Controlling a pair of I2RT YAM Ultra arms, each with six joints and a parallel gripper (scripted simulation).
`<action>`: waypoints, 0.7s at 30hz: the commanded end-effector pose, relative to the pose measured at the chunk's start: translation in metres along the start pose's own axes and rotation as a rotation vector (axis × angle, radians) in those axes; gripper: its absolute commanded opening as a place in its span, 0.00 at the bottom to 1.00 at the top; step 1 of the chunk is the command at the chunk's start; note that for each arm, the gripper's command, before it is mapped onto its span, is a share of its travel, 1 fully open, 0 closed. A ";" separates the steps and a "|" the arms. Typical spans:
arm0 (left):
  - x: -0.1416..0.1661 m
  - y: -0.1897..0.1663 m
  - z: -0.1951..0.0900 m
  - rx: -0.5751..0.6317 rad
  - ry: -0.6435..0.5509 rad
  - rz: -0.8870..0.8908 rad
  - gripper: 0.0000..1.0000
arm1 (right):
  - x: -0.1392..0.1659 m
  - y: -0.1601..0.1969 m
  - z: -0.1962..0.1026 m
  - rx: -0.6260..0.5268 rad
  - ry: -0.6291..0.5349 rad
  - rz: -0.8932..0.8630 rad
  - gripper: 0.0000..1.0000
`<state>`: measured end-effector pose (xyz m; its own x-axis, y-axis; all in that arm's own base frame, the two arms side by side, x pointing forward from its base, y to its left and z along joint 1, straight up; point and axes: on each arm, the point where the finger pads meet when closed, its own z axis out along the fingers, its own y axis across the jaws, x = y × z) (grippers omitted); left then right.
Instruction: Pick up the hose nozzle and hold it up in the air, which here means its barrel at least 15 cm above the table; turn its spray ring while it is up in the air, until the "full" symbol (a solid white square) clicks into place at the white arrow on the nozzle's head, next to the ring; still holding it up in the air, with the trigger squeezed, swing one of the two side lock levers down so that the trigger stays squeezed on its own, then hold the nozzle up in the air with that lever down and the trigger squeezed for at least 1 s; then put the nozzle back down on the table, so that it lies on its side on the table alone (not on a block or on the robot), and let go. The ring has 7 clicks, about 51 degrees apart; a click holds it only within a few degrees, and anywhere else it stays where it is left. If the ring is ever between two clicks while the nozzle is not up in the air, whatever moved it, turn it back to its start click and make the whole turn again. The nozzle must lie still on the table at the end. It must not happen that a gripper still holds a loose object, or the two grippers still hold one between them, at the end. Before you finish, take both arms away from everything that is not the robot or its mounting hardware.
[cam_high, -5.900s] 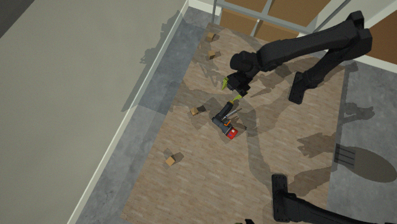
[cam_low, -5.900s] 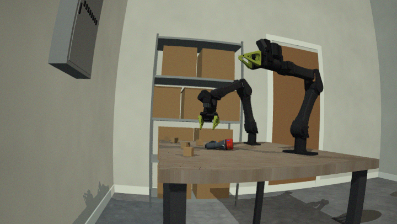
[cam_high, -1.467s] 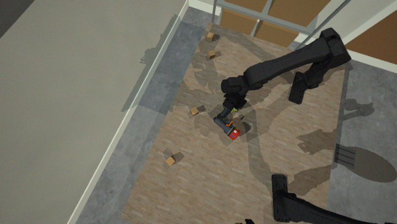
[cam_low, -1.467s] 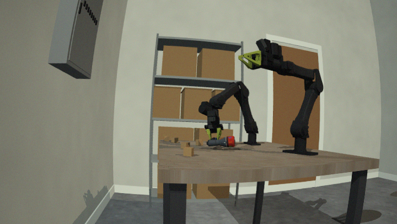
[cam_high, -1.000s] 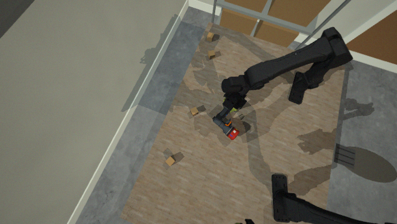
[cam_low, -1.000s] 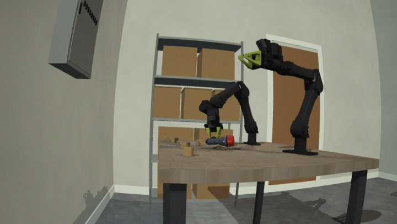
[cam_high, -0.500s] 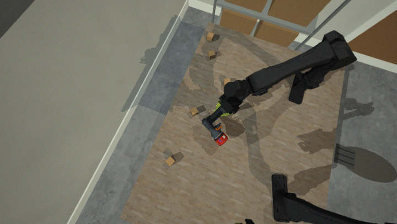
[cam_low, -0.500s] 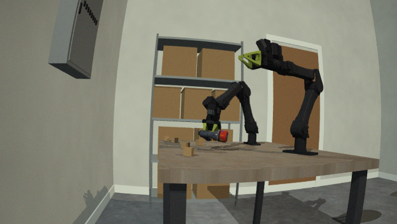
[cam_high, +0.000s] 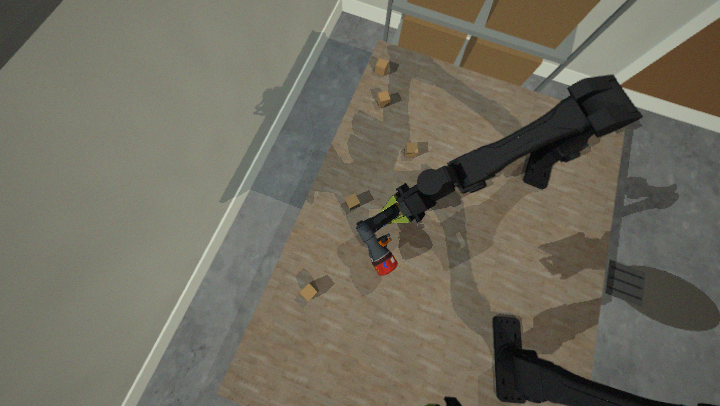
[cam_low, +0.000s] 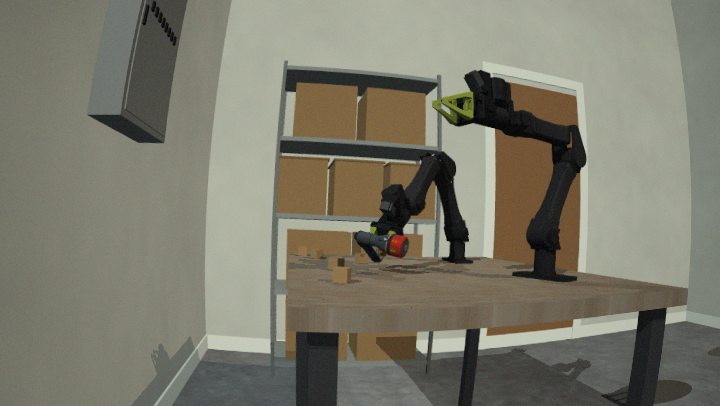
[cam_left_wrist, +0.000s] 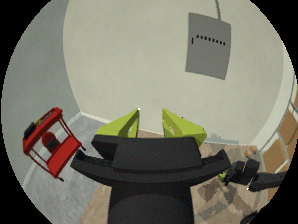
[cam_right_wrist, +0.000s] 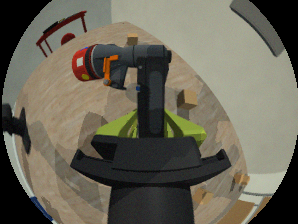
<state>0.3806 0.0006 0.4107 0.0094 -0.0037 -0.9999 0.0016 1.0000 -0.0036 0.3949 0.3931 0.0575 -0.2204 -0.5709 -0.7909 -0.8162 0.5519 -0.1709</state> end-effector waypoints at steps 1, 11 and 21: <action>-0.002 0.004 0.002 -0.009 -0.011 0.001 0.37 | -0.060 -0.015 -0.001 0.115 -0.274 0.044 0.35; -0.002 0.004 0.002 -0.009 -0.011 0.001 0.37 | -0.076 -0.002 -0.021 0.189 -0.463 0.164 0.35; -0.002 0.004 0.002 -0.009 -0.011 0.001 0.37 | -0.083 0.004 -0.044 0.225 -0.604 0.266 0.35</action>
<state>0.3806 0.0006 0.4107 0.0094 -0.0037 -0.9999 0.0016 1.0000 -0.0036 0.3783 0.4052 0.0726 -0.1581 -0.2326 -0.9596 -0.6688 0.7402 -0.0693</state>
